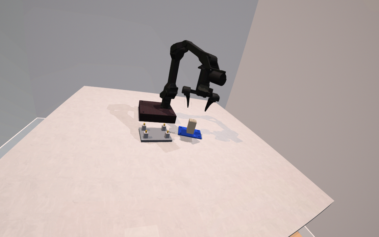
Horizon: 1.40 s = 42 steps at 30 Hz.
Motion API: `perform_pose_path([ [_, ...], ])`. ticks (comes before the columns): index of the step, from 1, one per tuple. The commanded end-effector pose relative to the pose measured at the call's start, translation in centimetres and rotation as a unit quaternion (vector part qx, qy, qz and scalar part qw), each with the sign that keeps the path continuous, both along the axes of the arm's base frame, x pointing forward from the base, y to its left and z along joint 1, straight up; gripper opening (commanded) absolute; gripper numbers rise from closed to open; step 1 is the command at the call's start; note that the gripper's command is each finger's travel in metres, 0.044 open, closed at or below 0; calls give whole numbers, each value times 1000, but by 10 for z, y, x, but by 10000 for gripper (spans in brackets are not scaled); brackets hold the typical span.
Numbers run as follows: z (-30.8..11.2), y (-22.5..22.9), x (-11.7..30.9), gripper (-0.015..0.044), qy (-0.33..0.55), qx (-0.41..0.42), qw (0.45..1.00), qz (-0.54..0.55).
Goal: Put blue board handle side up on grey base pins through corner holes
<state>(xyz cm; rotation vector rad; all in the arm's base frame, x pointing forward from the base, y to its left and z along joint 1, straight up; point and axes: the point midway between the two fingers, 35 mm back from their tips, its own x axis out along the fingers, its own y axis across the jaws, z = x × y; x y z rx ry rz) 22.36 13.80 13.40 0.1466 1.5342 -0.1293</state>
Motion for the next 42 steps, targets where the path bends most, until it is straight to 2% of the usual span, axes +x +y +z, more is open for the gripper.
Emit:
perform_pose_path([
  [1,-19,2,-3,440,7,-1,1000,6],
  [3,-35,2,-4,440,7,-1,1000,6],
  [11,-51,0,-6,440,7,-1,1000,6],
  [42,-96,2,-4,440,7,-1,1000,6],
])
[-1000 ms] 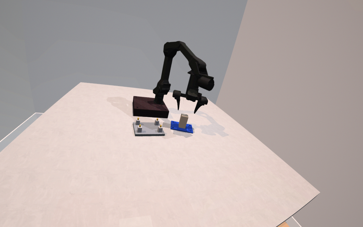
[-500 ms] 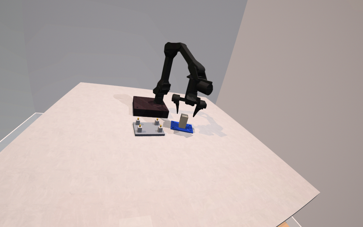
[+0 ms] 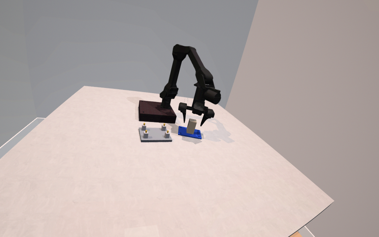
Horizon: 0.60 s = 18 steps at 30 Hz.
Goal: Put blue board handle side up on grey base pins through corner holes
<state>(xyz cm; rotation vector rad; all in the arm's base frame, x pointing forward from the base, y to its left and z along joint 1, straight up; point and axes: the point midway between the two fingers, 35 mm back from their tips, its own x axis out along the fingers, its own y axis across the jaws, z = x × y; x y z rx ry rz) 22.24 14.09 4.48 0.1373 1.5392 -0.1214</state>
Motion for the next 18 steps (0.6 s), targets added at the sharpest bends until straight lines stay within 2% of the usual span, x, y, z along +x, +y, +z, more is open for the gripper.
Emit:
perform_pose_path([
  [1,-8,-1,-2,440,5,-1,1000,1],
  [15,-28,-2,-4,440,5,-1,1000,1],
  [18,-28,-2,-4,361,5,-1,1000,1],
])
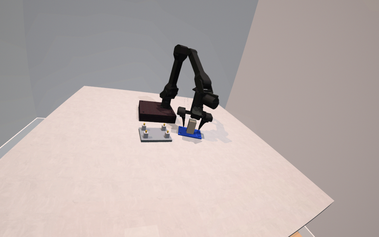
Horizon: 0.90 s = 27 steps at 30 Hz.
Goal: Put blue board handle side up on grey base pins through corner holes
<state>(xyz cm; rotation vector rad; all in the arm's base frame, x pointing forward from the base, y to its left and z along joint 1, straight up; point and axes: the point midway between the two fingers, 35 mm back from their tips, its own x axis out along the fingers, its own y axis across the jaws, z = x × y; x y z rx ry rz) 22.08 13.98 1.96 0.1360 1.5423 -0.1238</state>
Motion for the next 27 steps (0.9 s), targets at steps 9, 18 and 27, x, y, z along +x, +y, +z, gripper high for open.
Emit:
perform_pose_path([
  [9,-2,-1,-2,164,3,0,1000,1],
  [18,-1,0,1,26,-2,1,1000,5],
  [27,11,2,7,0,-11,4,1000,12],
])
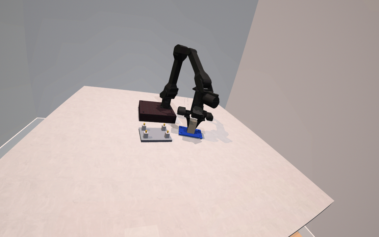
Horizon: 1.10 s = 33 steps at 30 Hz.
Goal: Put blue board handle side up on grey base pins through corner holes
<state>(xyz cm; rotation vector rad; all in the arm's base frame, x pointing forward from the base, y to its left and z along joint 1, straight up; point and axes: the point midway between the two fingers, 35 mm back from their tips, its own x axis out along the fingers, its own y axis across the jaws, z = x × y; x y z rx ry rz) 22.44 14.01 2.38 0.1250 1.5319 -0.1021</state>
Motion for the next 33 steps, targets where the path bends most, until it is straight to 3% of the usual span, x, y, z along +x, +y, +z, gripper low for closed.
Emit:
perform_pose_path([
  [1,9,1,3,0,-4,1,1000,2],
  [33,84,-1,-7,0,9,-3,1000,-9],
])
